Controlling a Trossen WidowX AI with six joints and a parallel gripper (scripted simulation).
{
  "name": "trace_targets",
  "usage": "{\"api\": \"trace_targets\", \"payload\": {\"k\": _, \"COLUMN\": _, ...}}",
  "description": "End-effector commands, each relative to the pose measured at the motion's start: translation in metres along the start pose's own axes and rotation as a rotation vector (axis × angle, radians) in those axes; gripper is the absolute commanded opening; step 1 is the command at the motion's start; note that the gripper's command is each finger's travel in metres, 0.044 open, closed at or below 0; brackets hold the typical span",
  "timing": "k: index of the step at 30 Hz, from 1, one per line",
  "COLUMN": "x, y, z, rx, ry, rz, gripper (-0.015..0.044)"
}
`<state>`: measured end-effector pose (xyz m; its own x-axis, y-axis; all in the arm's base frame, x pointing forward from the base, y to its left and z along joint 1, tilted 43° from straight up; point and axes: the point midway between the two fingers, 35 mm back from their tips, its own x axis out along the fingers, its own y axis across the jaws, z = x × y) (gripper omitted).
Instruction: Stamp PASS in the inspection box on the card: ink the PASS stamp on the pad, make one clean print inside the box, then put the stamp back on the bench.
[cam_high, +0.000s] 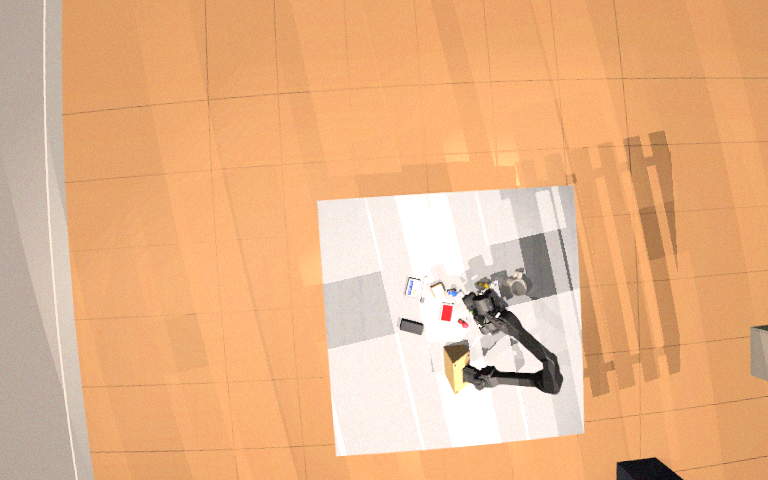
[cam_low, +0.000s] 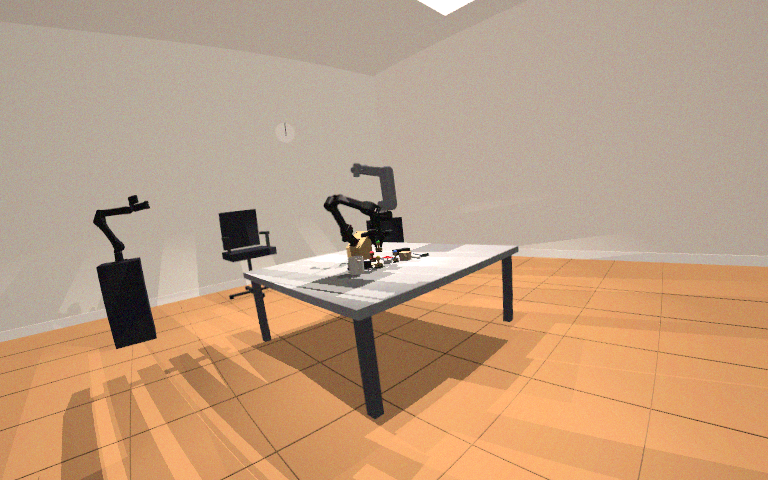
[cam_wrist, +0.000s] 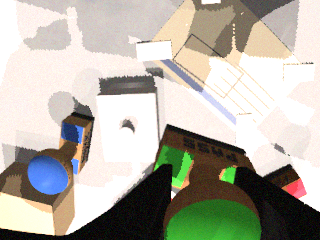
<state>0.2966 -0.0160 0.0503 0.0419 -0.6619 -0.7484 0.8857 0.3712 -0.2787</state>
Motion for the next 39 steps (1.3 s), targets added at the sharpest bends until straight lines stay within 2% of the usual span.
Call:
{"api": "trace_targets", "payload": {"k": 1, "x": -0.003, "y": -0.003, "z": 0.016, "rx": 0.145, "ry": -0.011, "rz": 0.009, "gripper": 0.0000}}
{"api": "trace_targets", "payload": {"k": 7, "x": -0.003, "y": -0.009, "z": 0.032, "rx": 0.300, "ry": -0.017, "rz": 0.008, "gripper": 0.0000}}
{"api": "trace_targets", "payload": {"k": 39, "x": 0.015, "y": -0.007, "z": 0.032, "rx": 0.301, "ry": -0.016, "rz": 0.006, "gripper": 0.0000}}
